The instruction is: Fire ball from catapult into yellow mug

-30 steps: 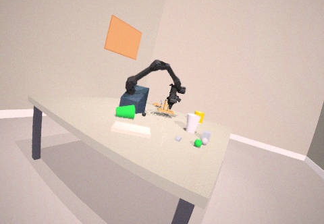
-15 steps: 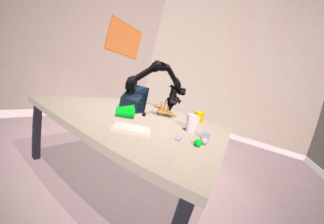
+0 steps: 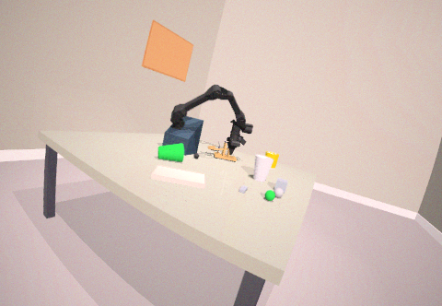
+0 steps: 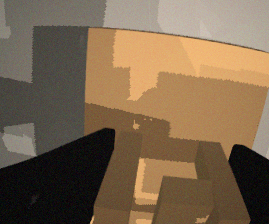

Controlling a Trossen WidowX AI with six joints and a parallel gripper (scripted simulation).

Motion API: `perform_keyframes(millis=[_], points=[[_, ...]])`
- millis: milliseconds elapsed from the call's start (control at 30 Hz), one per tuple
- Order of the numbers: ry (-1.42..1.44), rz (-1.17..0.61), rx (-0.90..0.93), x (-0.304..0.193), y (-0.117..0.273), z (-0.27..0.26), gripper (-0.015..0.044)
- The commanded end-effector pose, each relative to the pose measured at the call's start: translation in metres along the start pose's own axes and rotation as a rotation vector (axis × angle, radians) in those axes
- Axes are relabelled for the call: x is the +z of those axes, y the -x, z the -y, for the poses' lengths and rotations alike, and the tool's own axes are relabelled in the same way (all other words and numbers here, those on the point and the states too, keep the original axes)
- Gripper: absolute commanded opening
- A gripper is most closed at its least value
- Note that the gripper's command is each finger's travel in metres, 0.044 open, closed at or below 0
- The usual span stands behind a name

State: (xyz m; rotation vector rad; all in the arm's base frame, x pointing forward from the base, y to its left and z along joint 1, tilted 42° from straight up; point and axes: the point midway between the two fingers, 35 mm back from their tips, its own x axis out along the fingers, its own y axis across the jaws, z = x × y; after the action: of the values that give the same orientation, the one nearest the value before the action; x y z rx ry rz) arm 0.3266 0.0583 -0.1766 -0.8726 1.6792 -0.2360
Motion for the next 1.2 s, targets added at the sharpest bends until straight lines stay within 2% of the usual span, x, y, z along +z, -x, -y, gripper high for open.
perform_keyframes(millis=[0, 233, 700, 800, 900, 967, 1167], points=[[0.006, 0.006, -0.007, 0.0, -0.004, 0.0, 0.0], [0.0, 0.0, 0.0, 0.0, -0.003, 0.0, 0.0], [0.0, 0.0, 0.0, 0.0, -0.003, 0.0, 0.0368], [0.001, 0.001, 0.002, 0.003, 0.02, 0.0, 0.044], [0.002, 0.002, 0.005, 0.002, 0.073, -0.001, 0.044], [0.003, 0.001, 0.005, 0.0, 0.095, -0.002, 0.044], [0.008, 0.013, -0.001, 0.003, 0.085, -0.002, 0.044]])
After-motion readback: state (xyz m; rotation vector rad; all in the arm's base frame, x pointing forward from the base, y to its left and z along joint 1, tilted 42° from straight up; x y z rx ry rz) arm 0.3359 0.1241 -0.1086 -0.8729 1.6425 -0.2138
